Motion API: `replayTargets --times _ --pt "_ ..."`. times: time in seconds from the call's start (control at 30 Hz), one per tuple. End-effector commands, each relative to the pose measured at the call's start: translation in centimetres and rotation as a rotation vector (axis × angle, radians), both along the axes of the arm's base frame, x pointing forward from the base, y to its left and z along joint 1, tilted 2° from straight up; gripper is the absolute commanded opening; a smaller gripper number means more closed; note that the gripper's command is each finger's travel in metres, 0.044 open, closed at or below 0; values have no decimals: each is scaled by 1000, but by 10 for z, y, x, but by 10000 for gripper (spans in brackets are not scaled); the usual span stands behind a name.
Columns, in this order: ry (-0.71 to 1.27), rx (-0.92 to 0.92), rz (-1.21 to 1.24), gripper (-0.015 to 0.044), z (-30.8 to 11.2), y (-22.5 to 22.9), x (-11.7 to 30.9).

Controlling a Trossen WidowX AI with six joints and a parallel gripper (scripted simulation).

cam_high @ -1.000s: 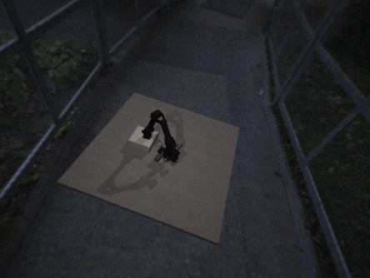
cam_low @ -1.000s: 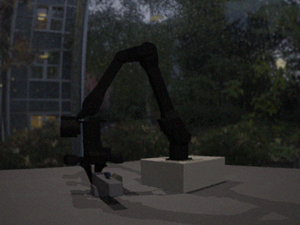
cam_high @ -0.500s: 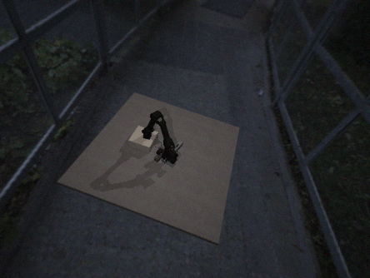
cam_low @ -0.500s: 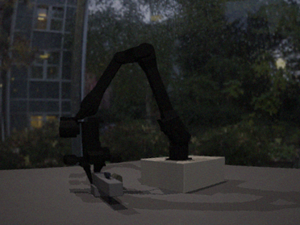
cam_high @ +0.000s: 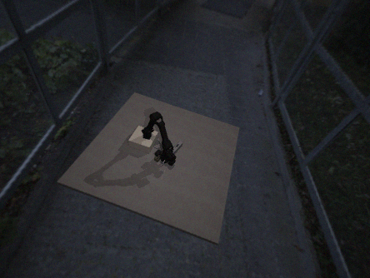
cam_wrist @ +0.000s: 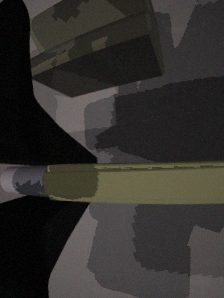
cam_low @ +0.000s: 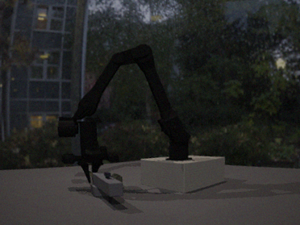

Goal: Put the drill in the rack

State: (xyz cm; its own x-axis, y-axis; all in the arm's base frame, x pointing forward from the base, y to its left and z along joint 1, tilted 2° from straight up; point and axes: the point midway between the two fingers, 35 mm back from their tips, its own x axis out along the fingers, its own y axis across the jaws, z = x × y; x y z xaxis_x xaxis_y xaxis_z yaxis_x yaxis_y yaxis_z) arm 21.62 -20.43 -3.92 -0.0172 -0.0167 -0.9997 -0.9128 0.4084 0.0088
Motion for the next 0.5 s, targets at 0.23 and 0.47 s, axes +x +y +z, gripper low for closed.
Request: replayTargets --times 0.23,0.47 --pt "-4 -9 2 0 2 -16 -4" --pt "-3 -10 2 0 3 -27 -9"
